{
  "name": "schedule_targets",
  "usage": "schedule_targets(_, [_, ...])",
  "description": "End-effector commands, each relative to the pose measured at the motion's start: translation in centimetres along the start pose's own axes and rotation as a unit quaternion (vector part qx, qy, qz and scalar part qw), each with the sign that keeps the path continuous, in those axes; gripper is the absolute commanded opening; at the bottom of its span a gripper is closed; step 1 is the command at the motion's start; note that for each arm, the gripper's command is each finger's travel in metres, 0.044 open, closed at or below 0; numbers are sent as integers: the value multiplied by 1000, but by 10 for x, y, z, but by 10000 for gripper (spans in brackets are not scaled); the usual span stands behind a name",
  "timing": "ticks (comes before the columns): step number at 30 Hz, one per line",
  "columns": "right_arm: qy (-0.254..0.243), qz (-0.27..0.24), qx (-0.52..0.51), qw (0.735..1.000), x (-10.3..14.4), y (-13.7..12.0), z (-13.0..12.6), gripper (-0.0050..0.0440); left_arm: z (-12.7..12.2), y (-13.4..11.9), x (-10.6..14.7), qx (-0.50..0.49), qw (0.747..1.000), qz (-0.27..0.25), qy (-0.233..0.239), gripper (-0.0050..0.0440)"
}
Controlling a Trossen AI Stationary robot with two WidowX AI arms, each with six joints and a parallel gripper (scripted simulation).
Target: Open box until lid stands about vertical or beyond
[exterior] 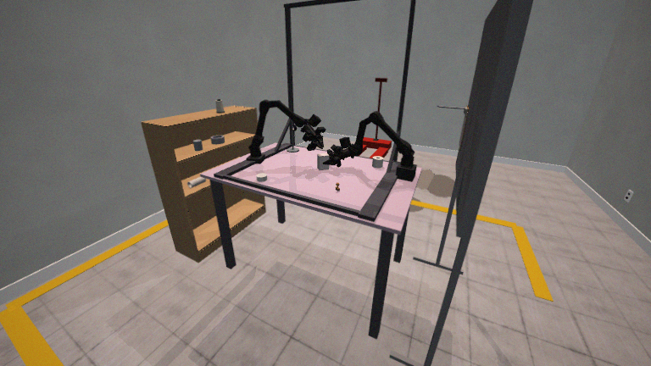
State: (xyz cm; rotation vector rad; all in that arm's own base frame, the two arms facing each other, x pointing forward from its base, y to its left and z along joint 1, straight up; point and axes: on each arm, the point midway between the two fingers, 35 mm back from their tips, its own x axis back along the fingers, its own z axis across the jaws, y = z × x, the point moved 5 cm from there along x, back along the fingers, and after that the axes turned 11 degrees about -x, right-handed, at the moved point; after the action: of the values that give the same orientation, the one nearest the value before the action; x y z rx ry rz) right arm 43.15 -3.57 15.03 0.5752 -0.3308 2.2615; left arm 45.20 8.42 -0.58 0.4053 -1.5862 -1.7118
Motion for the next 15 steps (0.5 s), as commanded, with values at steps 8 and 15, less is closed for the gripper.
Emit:
schedule_targets(8, [13, -38, -99, 994, -16, -10, -7, 50, -1, 10, 0, 7, 1000, -9, -2, 239])
schedule_targets(15, [13, -38, -99, 994, -21, -9, -15, 50, -1, 10, 0, 7, 1000, -9, -2, 239])
